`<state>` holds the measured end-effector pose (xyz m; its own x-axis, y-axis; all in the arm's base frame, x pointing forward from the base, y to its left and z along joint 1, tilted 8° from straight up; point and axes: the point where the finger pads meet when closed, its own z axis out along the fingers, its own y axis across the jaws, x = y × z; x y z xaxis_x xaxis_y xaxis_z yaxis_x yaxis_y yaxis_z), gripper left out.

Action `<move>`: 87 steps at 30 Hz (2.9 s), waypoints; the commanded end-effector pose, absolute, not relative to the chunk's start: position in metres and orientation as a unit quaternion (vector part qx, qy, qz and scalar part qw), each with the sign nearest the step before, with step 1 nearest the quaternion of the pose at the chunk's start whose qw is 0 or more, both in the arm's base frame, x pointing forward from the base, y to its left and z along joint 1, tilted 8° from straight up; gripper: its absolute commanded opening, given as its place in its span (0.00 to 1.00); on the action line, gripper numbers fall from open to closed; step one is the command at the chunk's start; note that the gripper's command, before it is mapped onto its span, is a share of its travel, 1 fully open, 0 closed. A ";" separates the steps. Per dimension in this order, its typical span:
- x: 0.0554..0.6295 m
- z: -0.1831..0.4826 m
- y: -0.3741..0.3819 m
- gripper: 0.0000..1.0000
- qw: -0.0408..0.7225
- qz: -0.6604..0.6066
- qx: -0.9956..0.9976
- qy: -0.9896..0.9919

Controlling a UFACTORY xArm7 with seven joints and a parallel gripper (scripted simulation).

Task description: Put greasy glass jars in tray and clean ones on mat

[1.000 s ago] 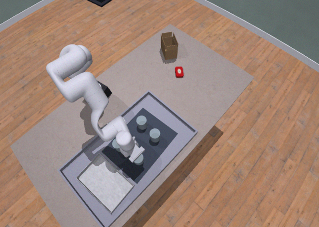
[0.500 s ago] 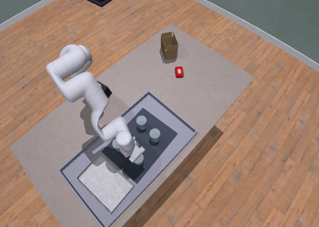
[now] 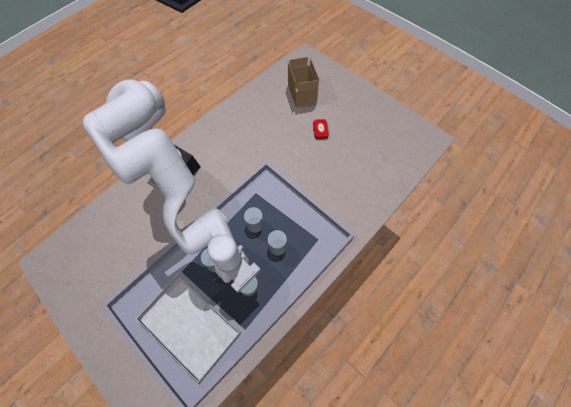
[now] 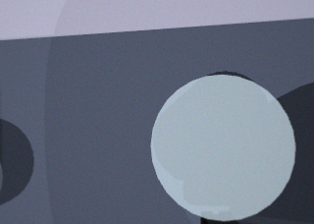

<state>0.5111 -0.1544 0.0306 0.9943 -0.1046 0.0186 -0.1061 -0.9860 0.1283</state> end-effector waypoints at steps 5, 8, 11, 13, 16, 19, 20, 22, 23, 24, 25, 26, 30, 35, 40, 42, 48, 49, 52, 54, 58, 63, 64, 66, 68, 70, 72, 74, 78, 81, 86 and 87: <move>0.514 0.034 -0.155 0.00 0.065 0.009 0.996 -0.053; 0.514 0.034 -0.155 0.00 0.065 0.009 0.996 -0.053; 0.515 0.034 -0.155 0.00 0.065 0.009 0.996 -0.053; 0.515 0.034 -0.155 0.00 0.065 0.009 0.996 -0.053; 0.515 0.035 -0.155 0.00 0.065 0.009 0.996 -0.053; 0.516 0.035 -0.155 0.00 0.065 0.009 0.996 -0.053; 0.516 0.035 -0.155 0.00 0.065 0.009 0.996 -0.053; 0.516 0.035 -0.155 0.00 0.065 0.009 0.996 -0.053; 0.516 0.035 -0.155 0.00 0.065 0.009 0.996 -0.053; 0.516 0.036 -0.155 0.00 0.065 0.009 0.996 -0.053; 0.516 0.036 -0.155 0.00 0.065 0.009 0.996 -0.053; 0.514 0.035 -0.154 0.00 0.065 0.009 0.996 -0.053; 0.509 0.033 -0.154 0.00 0.065 0.009 0.996 -0.053; 0.497 0.029 -0.153 0.00 0.065 0.009 0.996 -0.053; 0.489 0.027 -0.153 0.00 0.065 0.009 0.996 -0.053; 0.489 0.027 -0.153 0.00 0.065 0.009 0.996 -0.053; 0.489 0.027 -0.153 0.00 0.065 0.009 0.996 -0.053; 0.489 0.027 -0.153 0.00 0.065 0.009 0.996 -0.053; 0.489 0.027 -0.153 0.00 0.065 0.009 0.996 -0.053; 0.489 0.027 -0.153 0.00 0.065 0.009 0.996 -0.053; 0.489 0.027 -0.153 0.00 0.065 0.009 0.996 -0.053; 0.489 0.027 -0.153 0.00 0.065 0.009 0.996 -0.053; 0.489 0.027 -0.153 0.00 0.065 0.009 0.996 -0.053; 0.489 0.027 -0.153 0.00 0.065 0.009 0.996 -0.053; 0.489 0.027 -0.153 0.00 0.065 0.009 0.996 -0.053; 0.489 0.027 -0.153 0.00 0.065 0.009 0.996 -0.053; 0.489 0.027 -0.153 0.00 0.065 0.009 0.996 -0.053; 0.489 0.027 -0.153 0.00 0.065 0.009 0.996 -0.053; 0.489 0.027 -0.153 0.00 0.065 0.009 0.996 -0.053; 0.489 0.027 -0.153 0.00 0.065 0.009 0.996 -0.053; 0.489 0.027 -0.153 0.00 0.065 0.009 0.996 -0.053; 0.489 0.027 -0.153 0.00 0.065 0.009 0.996 -0.053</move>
